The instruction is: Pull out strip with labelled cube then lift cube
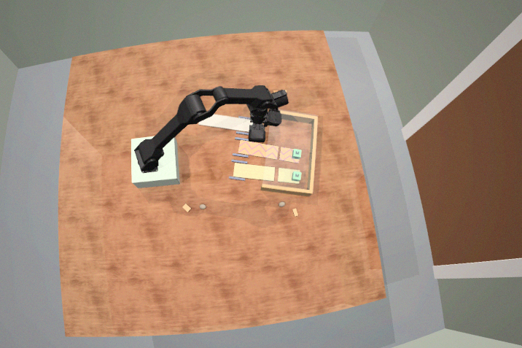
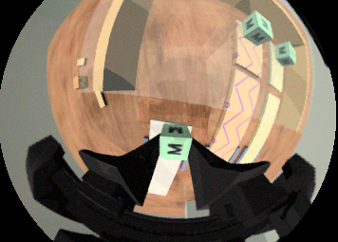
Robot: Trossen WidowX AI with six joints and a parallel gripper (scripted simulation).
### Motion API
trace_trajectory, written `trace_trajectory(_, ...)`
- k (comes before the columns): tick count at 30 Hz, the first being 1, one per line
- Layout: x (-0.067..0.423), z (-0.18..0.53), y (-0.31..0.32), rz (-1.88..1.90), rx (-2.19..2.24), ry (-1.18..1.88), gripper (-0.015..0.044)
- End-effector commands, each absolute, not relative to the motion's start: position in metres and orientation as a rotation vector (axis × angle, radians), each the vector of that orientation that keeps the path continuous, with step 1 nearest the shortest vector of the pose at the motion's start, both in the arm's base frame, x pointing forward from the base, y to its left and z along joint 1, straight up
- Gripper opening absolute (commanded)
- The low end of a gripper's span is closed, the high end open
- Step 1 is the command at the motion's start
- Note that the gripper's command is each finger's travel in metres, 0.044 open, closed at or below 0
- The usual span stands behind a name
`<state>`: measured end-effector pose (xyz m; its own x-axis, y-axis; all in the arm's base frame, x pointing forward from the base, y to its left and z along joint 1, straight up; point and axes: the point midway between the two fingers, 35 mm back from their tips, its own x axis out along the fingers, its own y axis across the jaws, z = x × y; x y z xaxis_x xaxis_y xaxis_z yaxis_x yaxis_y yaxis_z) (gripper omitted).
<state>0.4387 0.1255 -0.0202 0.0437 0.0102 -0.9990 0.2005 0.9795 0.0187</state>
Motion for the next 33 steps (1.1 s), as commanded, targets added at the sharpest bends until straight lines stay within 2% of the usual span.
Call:
trace_trajectory(1,0.439,-0.02,0.126,-0.147,0.169,1.523,0.0112)
trace_trajectory(3,0.439,-0.02,0.126,-0.147,0.169,1.523,0.0098)
trace_trajectory(7,0.437,-0.018,0.125,-0.146,0.169,1.523,0.0)
trace_trajectory(33,0.361,0.019,0.103,-0.145,0.165,1.527,0.0)
